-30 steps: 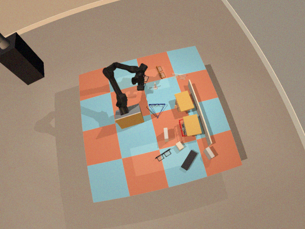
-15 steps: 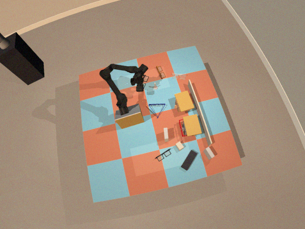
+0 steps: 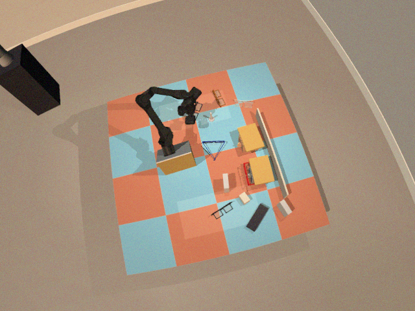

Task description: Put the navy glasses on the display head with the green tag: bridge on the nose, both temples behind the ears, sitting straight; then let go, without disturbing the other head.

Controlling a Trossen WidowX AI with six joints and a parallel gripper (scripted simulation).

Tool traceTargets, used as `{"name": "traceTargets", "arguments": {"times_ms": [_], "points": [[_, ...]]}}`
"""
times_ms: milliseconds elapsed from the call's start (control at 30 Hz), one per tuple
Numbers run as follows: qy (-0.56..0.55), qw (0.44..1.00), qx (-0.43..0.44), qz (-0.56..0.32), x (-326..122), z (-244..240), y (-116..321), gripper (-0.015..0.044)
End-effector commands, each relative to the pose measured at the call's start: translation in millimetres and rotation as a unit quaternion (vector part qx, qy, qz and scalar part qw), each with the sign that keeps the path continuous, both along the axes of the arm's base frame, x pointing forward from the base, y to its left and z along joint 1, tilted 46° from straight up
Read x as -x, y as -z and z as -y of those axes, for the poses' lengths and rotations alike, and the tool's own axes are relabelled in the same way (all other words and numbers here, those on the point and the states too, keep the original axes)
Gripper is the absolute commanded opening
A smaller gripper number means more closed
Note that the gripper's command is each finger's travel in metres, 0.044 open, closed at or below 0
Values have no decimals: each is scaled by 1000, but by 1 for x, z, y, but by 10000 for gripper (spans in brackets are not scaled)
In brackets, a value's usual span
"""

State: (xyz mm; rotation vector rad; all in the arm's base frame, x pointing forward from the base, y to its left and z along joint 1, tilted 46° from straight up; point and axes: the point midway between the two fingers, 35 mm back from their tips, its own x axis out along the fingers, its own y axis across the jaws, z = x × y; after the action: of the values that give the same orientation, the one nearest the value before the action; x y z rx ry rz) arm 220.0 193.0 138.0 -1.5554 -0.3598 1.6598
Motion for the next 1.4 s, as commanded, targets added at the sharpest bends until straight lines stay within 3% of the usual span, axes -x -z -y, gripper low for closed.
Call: {"name": "traceTargets", "arguments": {"times_ms": [0, 100, 200, 433, 767, 1067, 1367], "points": [[64, 996, -3, -63, -7, 7, 9, 200], [199, 960, -12, -198, -19, 23, 27, 200], [329, 886, -24, -326, -28, 40, 45, 200], [570, 597, -55, -562, -40, 81, 85, 200], [676, 290, -78, -674, -41, 112, 113, 200], [698, 15, -90, -710, -35, 139, 138, 200], [698, 6, -90, -711, -34, 138, 137, 200]]}}
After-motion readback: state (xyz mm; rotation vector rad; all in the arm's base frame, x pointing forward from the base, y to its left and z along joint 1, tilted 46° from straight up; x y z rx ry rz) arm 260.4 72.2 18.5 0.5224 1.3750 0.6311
